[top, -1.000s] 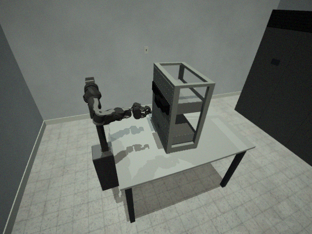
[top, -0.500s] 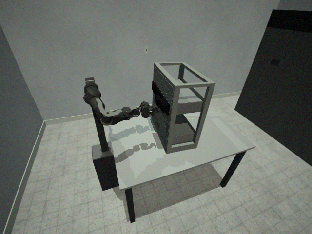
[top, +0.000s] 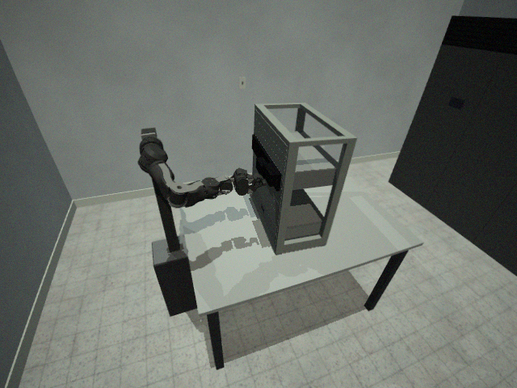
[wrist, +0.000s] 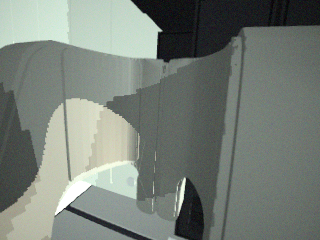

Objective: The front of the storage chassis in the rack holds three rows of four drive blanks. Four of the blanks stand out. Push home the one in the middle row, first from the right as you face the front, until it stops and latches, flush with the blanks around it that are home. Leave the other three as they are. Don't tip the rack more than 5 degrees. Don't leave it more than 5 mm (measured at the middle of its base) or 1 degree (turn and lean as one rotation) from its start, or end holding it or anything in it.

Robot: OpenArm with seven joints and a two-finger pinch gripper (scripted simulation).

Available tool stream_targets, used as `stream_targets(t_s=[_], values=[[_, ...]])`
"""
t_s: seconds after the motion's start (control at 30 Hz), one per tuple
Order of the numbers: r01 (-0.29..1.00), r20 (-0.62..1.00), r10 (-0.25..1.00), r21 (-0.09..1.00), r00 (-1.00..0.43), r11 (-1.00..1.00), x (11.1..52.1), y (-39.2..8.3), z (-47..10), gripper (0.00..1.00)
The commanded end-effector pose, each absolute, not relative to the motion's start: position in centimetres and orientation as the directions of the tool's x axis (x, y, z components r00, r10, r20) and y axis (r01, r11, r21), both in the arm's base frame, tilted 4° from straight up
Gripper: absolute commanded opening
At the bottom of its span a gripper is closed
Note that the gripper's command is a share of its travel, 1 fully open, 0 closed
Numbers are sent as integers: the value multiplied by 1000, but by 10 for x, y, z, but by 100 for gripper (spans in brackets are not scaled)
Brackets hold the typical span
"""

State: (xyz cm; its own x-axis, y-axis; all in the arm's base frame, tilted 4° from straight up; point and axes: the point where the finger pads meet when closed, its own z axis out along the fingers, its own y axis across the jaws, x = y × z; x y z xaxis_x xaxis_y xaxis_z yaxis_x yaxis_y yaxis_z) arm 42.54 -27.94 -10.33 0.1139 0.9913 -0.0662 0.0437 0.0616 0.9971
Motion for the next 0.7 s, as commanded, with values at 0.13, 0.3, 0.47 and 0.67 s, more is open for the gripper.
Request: stream_targets(t_s=[0.13,0.3,0.47,0.67], values=[[48,-65,992,997,111,60,427,-279,-104,0],[48,-65,992,997,111,60,435,-281,-105,0],[44,-66,992,997,110,62,436,-280,-103,0],[45,-66,992,997,110,61,436,-280,-104,0]])
